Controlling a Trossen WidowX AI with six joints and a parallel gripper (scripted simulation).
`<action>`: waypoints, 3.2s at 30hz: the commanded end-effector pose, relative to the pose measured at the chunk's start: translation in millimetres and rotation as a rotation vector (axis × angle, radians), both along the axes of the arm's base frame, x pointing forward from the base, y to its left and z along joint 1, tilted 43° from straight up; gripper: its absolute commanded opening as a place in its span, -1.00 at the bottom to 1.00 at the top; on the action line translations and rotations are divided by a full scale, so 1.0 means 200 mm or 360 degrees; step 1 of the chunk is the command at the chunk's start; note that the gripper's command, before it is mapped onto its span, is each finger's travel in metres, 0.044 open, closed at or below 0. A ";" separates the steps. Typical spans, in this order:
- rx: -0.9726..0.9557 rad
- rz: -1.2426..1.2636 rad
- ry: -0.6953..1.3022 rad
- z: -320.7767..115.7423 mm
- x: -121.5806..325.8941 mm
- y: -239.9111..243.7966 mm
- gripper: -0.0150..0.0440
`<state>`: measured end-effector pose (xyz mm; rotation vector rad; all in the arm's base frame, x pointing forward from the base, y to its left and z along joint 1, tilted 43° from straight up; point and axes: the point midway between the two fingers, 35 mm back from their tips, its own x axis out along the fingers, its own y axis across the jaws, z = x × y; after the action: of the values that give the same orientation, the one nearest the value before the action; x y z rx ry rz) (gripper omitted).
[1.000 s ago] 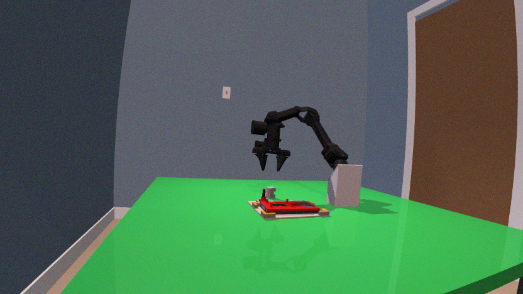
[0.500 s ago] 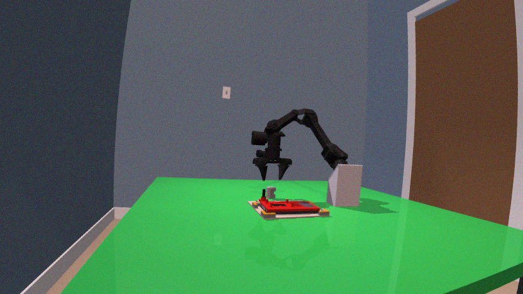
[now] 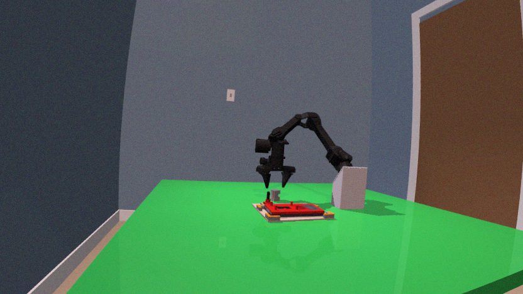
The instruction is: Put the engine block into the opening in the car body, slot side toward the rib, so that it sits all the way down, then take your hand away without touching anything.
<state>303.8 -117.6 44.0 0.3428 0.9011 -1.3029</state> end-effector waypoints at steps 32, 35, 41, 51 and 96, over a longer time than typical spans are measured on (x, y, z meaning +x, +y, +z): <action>-0.0011 0.0006 0.0019 -0.17 -0.02 -0.15 0.56; -0.0011 0.0006 0.0019 -0.17 -0.02 -0.15 0.29; -0.0011 0.0006 0.0019 -0.17 -0.02 -0.15 -0.05; -0.0005 0.0006 0.0018 -0.14 0.00 -0.12 -0.49; 0.0000 0.0006 0.0019 0.27 0.01 0.31 -0.49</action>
<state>306.1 -54.1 99.5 0.3239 0.9146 -1.3021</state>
